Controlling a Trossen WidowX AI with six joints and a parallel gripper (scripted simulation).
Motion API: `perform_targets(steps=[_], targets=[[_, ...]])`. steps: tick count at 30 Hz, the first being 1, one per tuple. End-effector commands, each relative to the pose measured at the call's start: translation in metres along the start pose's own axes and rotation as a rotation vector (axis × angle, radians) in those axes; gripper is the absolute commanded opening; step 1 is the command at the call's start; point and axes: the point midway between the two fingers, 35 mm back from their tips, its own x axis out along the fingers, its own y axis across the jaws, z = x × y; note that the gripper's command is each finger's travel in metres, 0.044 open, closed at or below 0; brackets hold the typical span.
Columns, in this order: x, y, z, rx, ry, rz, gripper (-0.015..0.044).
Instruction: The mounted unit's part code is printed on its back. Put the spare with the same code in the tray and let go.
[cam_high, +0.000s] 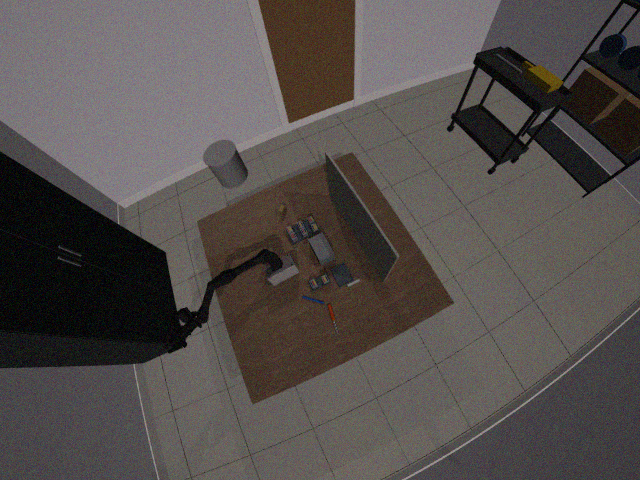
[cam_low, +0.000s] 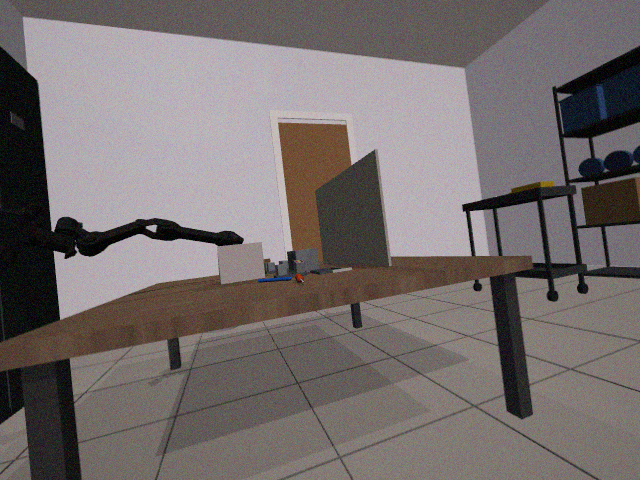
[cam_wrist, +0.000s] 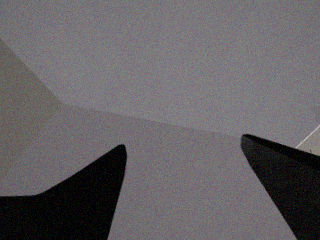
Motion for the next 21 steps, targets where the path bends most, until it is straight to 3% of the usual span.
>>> perform_targets(steps=[1,8,21], targets=[[0.0,0.0,0.0,0.0,0.0,0.0,0.0426],[0.004,0.007,-0.009,-0.005,0.023,0.003,0.044],[0.022,0.131,-0.164,-0.102,0.398,0.083,0.044]])
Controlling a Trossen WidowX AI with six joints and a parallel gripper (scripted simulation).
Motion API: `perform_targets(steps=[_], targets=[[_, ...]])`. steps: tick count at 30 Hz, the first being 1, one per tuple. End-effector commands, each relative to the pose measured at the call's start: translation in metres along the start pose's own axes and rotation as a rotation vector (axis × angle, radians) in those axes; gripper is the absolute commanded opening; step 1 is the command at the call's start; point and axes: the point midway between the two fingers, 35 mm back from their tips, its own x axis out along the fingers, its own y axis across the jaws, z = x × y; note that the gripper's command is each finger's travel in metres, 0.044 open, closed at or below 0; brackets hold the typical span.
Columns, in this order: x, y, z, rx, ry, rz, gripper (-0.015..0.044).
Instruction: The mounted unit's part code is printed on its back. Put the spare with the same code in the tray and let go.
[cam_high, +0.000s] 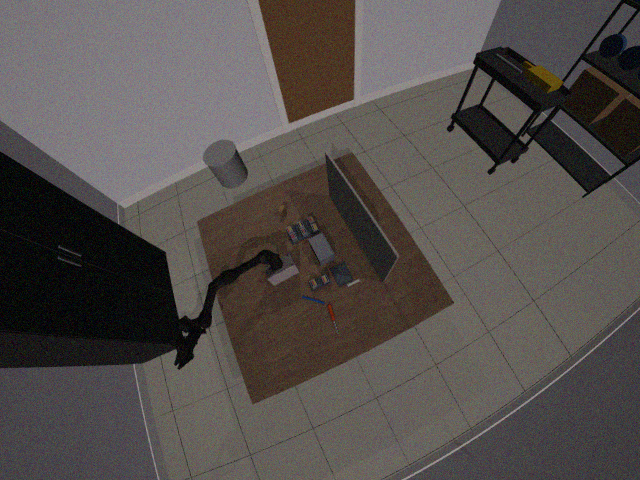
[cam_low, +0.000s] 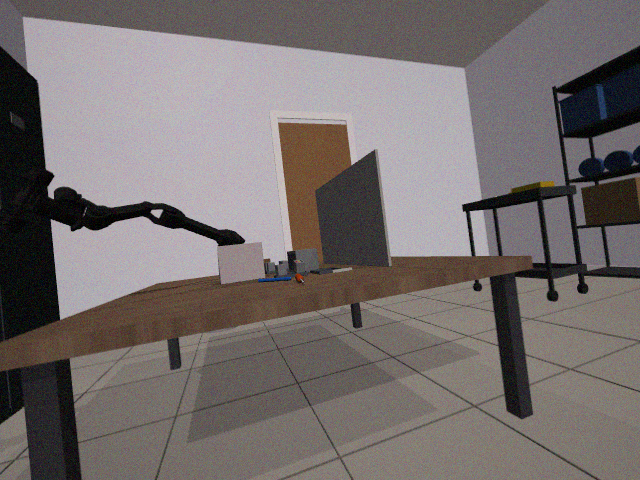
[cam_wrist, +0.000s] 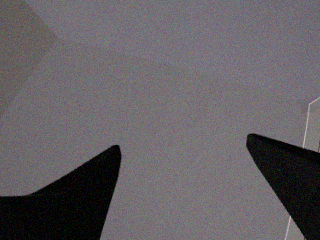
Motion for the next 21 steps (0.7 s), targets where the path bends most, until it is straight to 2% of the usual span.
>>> perform_targets(steps=[1,10,15,18,21], targets=[[0.015,0.055,-0.048,-0.049,0.134,0.045,0.044],[0.021,0.151,-0.152,-0.159,0.39,0.123,0.044],[0.009,0.202,-0.211,-0.229,0.53,0.175,0.044],[0.002,0.213,-0.225,-0.299,0.551,0.226,0.044],[-0.014,0.248,-0.267,-0.356,0.649,0.273,0.044]])
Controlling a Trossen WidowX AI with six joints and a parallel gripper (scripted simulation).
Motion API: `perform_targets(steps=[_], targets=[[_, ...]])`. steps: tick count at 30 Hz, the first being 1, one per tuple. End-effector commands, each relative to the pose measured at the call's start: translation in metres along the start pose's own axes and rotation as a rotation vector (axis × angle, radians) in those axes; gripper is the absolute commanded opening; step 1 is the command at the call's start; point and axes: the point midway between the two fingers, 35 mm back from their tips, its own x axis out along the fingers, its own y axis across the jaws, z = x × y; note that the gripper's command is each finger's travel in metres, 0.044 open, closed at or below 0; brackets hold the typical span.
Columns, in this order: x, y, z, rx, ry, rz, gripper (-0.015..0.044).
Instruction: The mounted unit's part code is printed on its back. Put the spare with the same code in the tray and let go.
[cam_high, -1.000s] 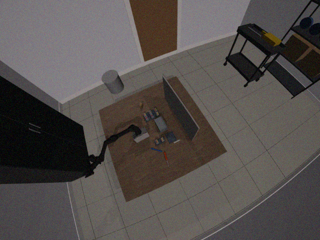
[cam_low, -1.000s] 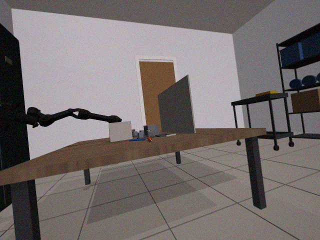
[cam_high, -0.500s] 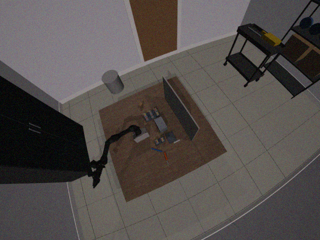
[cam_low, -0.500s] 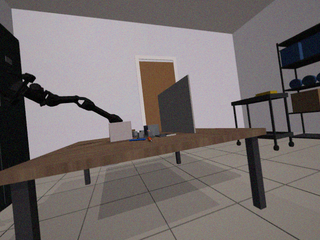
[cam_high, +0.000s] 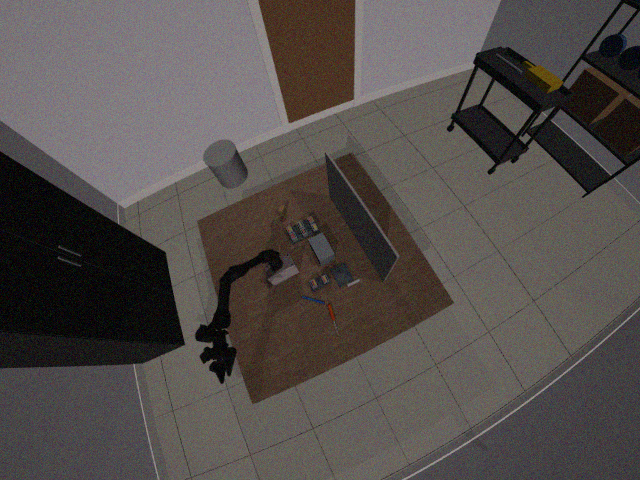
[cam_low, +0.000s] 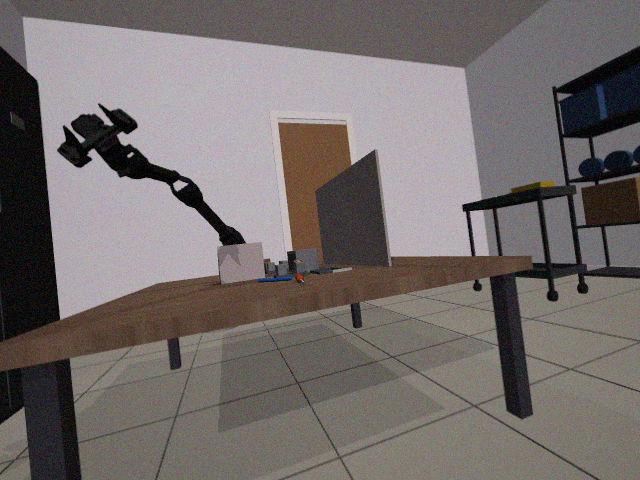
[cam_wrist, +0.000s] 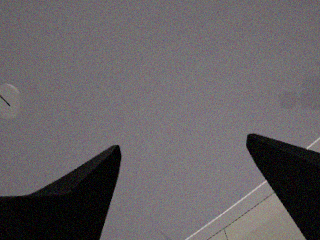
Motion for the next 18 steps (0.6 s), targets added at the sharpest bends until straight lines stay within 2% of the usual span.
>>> perform_targets(steps=[1,10,18], targets=[[0.013,0.061,-0.037,-0.094,0.122,0.068,0.044],[0.02,0.167,-0.121,-0.248,0.351,0.182,0.044],[-0.002,0.26,-0.208,-0.408,0.573,0.299,0.044]])
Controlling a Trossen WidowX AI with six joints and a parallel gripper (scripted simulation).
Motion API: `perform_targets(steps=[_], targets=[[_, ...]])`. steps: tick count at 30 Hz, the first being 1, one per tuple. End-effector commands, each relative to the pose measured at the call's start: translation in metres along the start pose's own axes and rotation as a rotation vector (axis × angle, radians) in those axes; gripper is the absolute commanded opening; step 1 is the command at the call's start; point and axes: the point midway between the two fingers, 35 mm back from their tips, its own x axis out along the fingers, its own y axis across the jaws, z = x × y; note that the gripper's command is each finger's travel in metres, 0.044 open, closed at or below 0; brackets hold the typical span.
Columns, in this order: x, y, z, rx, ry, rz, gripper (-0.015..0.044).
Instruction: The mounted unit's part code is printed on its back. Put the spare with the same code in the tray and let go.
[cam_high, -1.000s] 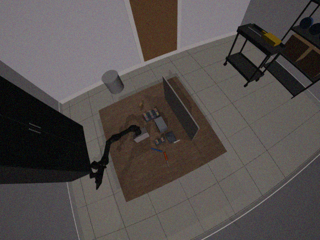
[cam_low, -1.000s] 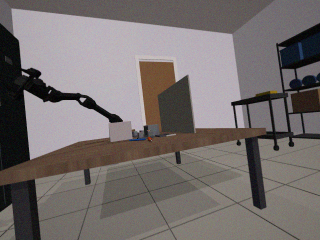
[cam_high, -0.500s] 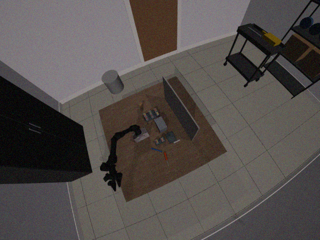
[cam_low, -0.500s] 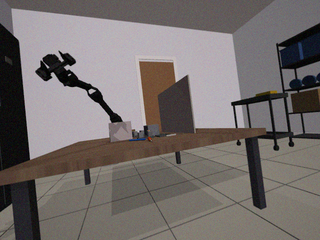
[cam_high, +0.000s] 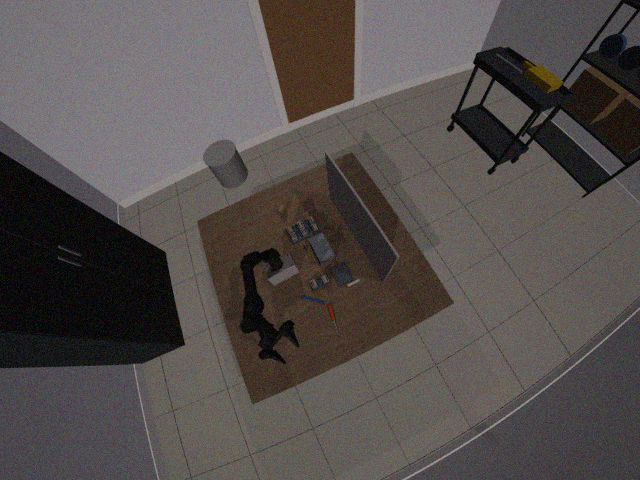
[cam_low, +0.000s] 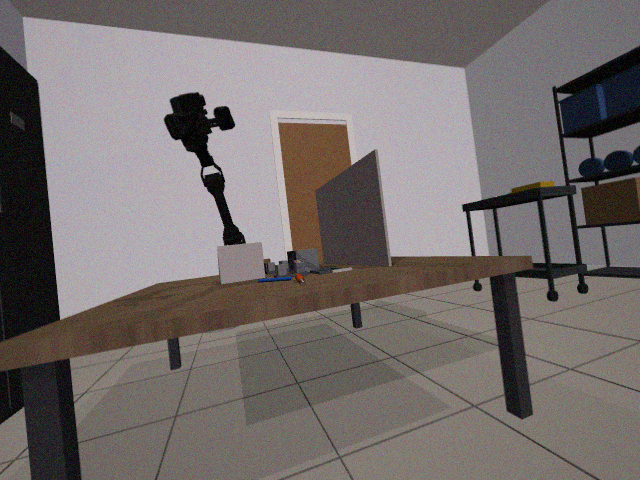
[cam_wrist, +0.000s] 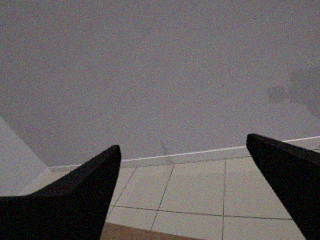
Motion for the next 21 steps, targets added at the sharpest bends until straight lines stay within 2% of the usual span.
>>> perform_targets(steps=[1,11,21], targets=[[0.013,0.067,-0.027,-0.096,0.123,0.072,0.044],[0.018,0.203,-0.113,-0.31,0.413,0.221,0.044],[-0.02,0.319,-0.215,-0.546,0.709,0.372,0.044]])
